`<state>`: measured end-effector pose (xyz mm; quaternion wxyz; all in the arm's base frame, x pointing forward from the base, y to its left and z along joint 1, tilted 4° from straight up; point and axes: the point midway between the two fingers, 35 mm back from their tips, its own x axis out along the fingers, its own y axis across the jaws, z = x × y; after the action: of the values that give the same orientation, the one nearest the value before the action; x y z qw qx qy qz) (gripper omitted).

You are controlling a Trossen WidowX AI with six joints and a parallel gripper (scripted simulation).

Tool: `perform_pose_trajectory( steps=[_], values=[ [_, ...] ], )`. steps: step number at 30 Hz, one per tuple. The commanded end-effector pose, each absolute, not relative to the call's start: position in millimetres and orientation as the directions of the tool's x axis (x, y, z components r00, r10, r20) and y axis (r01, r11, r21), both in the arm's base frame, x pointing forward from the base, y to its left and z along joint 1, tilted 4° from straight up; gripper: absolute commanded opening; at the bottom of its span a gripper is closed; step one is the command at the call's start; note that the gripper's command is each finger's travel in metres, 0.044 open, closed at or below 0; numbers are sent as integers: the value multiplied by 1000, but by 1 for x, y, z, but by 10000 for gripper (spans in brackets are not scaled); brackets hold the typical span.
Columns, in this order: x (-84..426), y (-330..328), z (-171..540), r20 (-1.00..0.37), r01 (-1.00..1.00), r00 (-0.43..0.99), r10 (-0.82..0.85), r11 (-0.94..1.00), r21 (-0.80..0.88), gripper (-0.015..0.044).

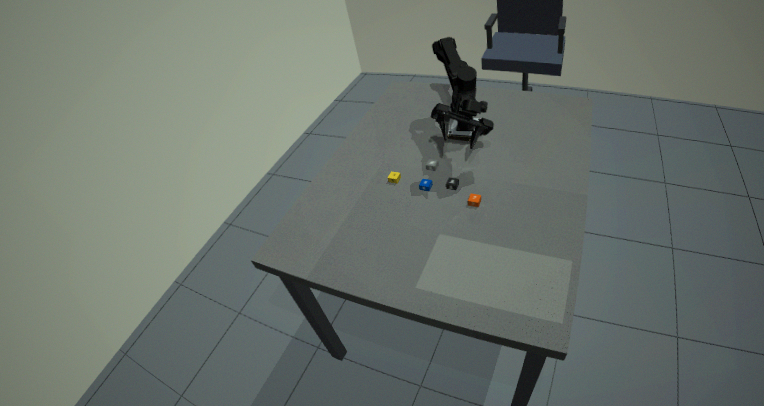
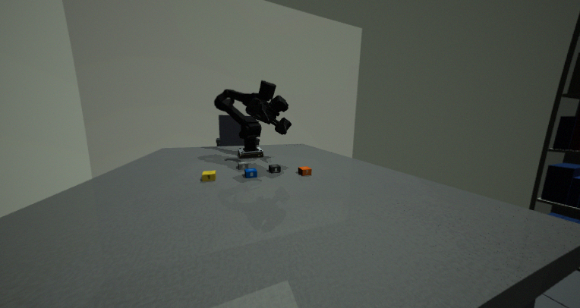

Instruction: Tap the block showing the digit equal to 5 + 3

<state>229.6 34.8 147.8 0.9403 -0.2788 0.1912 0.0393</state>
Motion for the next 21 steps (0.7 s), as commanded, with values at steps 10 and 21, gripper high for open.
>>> perform_pose_trajectory(
  steps=[10, 21],
  values=[
    [230, -20, 143, -795, -171, 576, -190, 923, -344, 400],
    [207, -69, 153, -995, 105, 78, -61, 993, -53, 400]
  ],
)
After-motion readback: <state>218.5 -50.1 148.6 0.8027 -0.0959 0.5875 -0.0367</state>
